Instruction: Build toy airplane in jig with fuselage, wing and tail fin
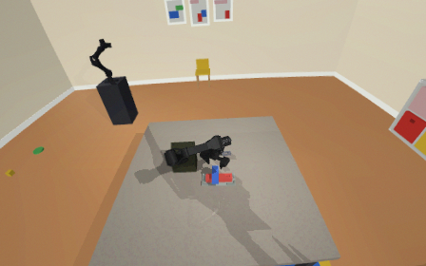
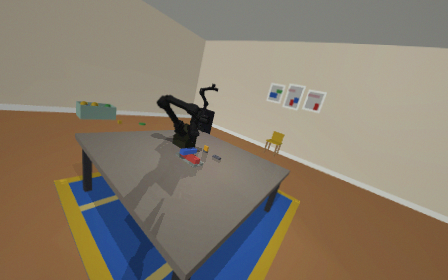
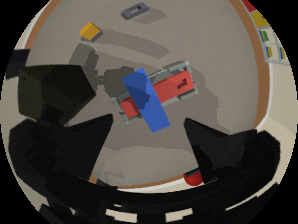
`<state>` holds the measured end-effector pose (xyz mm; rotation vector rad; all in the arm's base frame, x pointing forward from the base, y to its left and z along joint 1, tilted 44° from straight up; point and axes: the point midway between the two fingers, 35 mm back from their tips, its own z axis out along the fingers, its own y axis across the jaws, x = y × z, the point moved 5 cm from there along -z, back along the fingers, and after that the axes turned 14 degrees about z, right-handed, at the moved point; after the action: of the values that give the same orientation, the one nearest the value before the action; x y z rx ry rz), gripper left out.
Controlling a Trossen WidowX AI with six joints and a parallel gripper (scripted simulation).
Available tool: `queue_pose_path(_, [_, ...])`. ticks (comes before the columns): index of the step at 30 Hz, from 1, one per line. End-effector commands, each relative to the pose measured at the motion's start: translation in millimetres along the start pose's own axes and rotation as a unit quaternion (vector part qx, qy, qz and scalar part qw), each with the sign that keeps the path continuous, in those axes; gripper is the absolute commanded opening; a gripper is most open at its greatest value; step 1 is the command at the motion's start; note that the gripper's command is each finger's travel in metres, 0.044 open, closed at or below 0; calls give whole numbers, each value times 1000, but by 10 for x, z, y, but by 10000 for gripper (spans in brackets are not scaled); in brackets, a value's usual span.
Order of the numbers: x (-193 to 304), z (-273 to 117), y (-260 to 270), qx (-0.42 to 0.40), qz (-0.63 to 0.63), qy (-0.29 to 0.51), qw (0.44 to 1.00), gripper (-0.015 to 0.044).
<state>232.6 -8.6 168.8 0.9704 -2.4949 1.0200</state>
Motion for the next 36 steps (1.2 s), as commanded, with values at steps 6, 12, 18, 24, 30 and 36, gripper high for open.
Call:
queue_pose_path(6, [-5, 25, -8, -2, 465, 0, 885, 440])
queue_pose_path(12, [-5, 25, -8, -2, 465, 0, 885, 440])
queue_pose_path(18, [-5, 25, -8, -2, 465, 0, 885, 440])
queue_pose_path(24, [-101, 13, 46, -5, 465, -2, 885, 440])
queue_pose_path(30, [-857, -87, 727, -24, 460, -11, 887, 440])
queue_pose_path(36, [-1324, -80, 1666, -19, 462, -5, 887, 440])
